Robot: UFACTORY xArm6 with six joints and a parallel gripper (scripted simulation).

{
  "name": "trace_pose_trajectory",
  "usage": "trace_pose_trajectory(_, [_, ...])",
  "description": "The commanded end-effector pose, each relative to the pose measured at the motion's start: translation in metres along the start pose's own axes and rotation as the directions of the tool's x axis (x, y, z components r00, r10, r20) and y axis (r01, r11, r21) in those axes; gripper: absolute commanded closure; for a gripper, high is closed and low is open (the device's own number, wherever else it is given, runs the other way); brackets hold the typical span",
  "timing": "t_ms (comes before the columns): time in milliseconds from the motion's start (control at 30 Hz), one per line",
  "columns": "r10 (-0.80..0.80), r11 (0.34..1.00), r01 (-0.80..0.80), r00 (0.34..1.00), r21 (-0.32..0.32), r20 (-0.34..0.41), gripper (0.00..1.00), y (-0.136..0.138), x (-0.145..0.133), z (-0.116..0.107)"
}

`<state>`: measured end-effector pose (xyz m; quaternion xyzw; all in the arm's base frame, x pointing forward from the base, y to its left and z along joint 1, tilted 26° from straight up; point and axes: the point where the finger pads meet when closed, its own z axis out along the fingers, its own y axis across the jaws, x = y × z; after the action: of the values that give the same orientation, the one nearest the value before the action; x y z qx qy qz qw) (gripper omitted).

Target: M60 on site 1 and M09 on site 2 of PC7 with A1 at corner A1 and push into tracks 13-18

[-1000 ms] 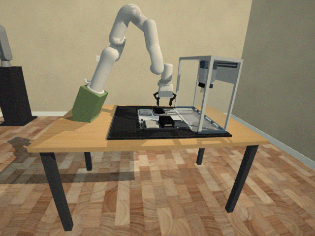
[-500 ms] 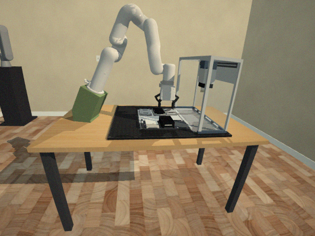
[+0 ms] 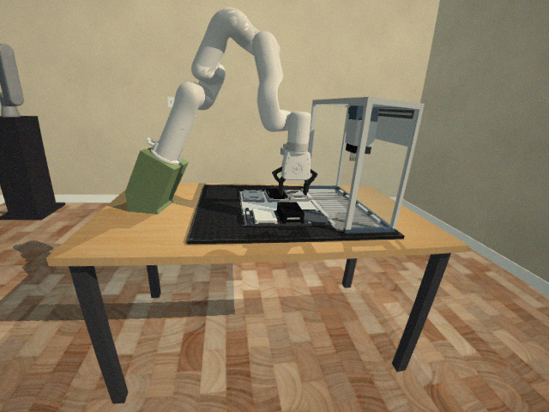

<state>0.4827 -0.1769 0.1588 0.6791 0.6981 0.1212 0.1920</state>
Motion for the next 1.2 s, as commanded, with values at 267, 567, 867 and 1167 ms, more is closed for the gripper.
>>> trace_pose_trajectory(267, [-0.001,1.000,0.001,1.000,-0.005,-0.005,0.00,0.002,-0.050,-0.001])
trace_pose_trajectory(567, [-0.002,1.000,0.002,1.000,-0.005,-0.005,0.00,0.002,-0.066,0.000])
trace_pose_trajectory(867, [-0.002,1.000,0.002,1.000,-0.005,-0.005,0.00,0.002,-0.066,0.000])
trace_pose_trajectory(1167, [-0.002,1.000,0.001,1.000,-0.005,-0.005,0.00,0.002,-0.066,0.011])
